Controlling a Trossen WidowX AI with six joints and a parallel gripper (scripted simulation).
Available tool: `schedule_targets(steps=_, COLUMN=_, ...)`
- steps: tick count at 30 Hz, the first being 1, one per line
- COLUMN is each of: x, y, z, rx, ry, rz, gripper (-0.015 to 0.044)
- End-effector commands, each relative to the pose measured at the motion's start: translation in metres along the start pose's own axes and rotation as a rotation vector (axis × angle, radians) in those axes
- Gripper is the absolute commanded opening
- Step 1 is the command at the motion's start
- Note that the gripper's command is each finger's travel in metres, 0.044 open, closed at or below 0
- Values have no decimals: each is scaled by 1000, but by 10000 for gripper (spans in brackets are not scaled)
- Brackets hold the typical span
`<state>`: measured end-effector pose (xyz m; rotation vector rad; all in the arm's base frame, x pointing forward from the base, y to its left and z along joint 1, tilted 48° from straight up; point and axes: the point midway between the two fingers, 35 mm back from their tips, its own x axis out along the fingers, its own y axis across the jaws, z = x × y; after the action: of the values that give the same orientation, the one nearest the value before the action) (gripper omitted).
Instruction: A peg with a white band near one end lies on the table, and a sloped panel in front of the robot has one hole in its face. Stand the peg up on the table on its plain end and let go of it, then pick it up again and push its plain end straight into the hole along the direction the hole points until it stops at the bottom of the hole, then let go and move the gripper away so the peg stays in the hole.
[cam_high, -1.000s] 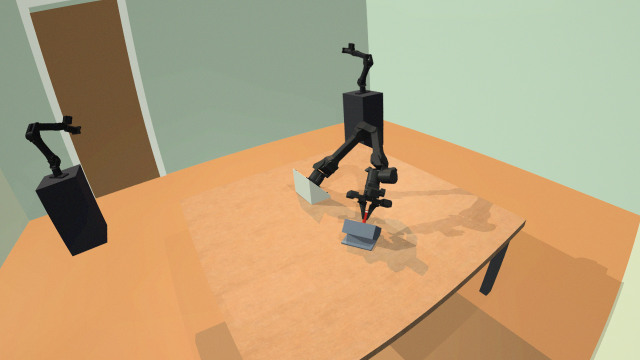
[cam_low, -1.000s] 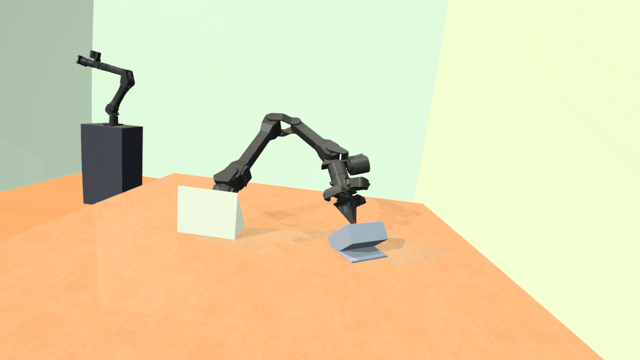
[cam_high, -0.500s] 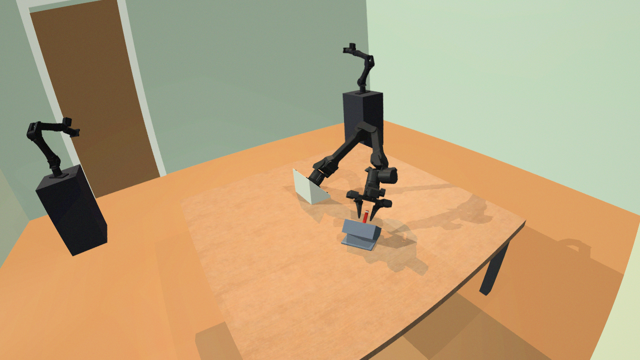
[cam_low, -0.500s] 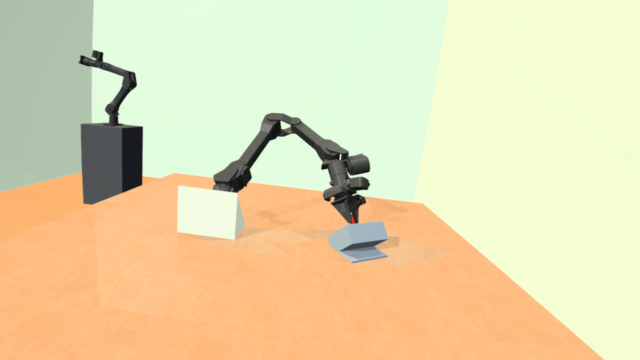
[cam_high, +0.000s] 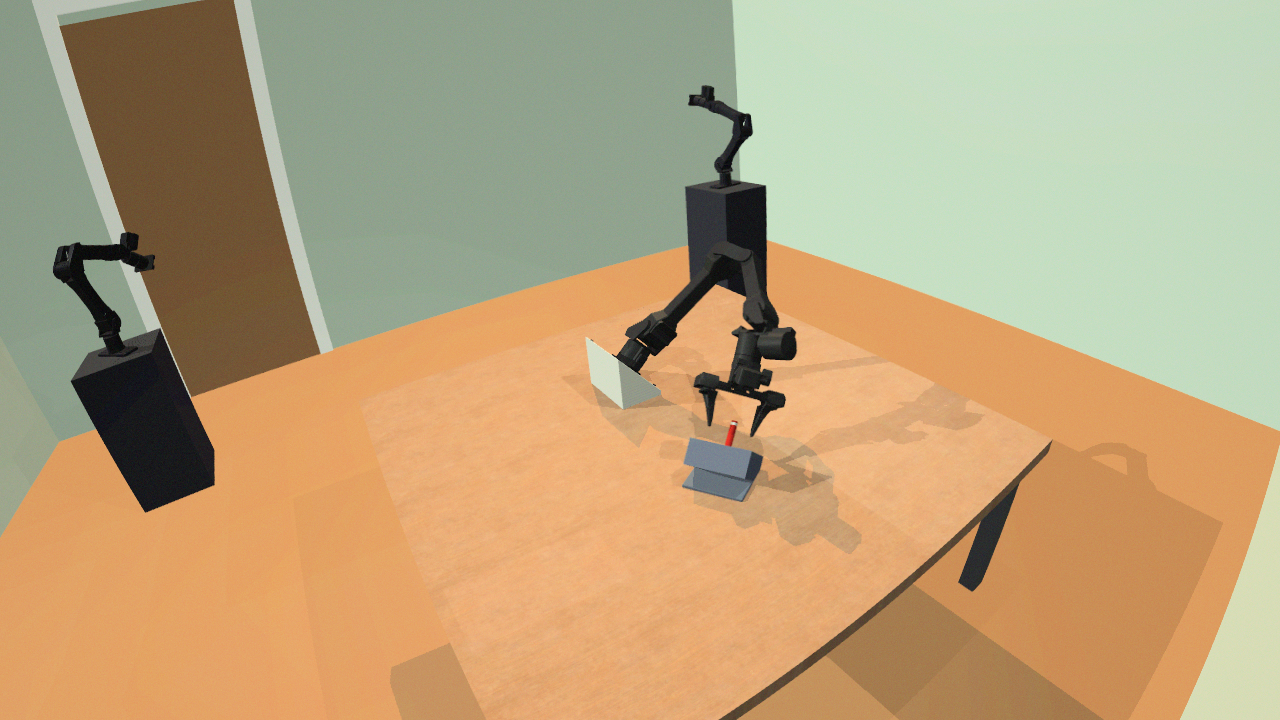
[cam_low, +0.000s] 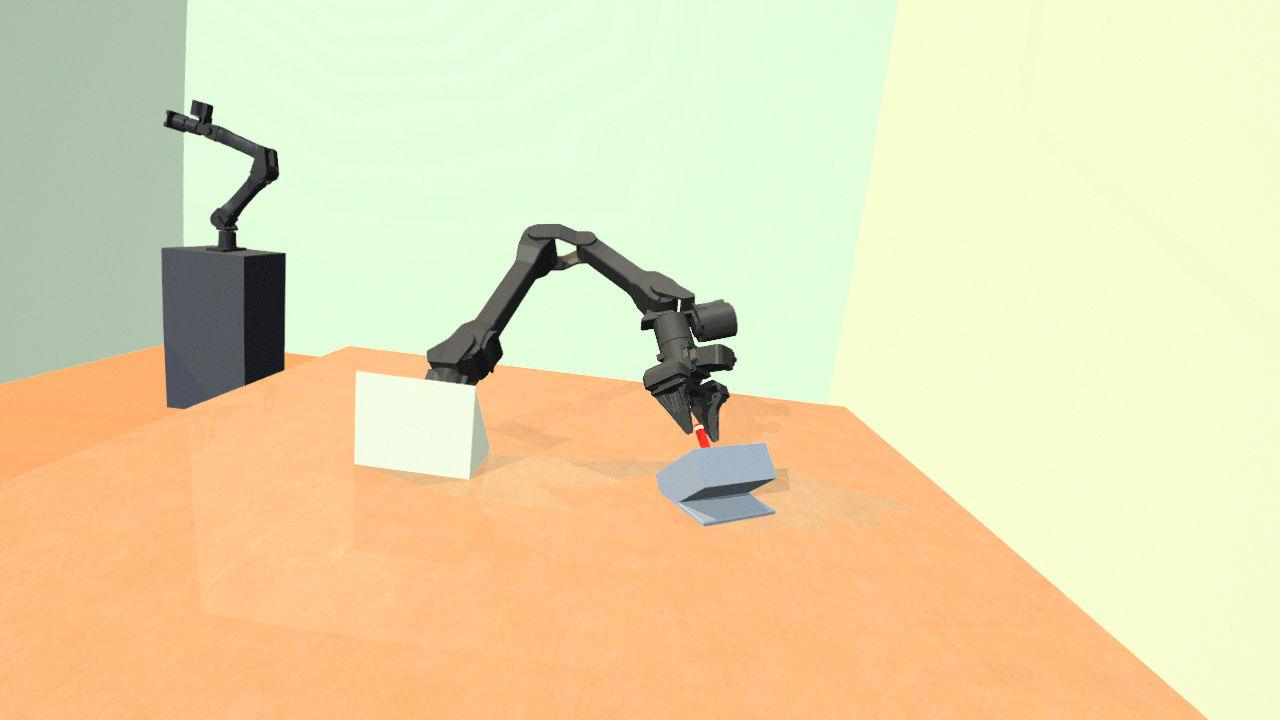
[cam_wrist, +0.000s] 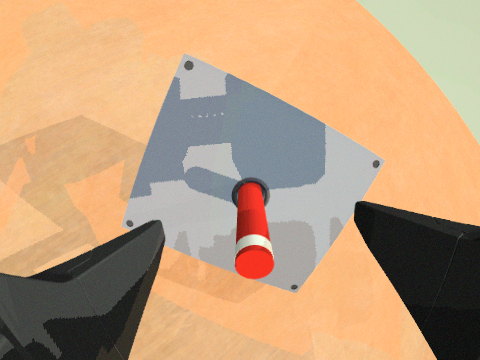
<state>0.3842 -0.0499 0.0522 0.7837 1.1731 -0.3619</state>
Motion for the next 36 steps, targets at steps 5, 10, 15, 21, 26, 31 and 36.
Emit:
schedule_targets(steps=5, x=-18, y=2, z=3, rx=-2, ry=-7, rz=5, gripper=440)
schedule_targets(steps=10, x=-29, y=2, z=4, rx=-1, ry=-6, rz=3, gripper=440)
schedule_targets(steps=15, x=-40, y=2, z=4, rx=-1, ry=-6, rz=2, gripper=440)
schedule_targets(steps=21, x=-54, y=2, z=4, rx=1, ry=-6, rz=0, gripper=440)
schedule_targets(steps=26, x=-65, y=1, z=3, rx=1, ry=-5, rz=-2, gripper=440)
schedule_targets(steps=31, x=-74, y=0, z=2, rx=2, ry=-5, rz=-3, gripper=440)
schedule_targets(steps=36, x=-81, y=-1, z=1, rx=2, ry=-5, rz=-3, gripper=440)
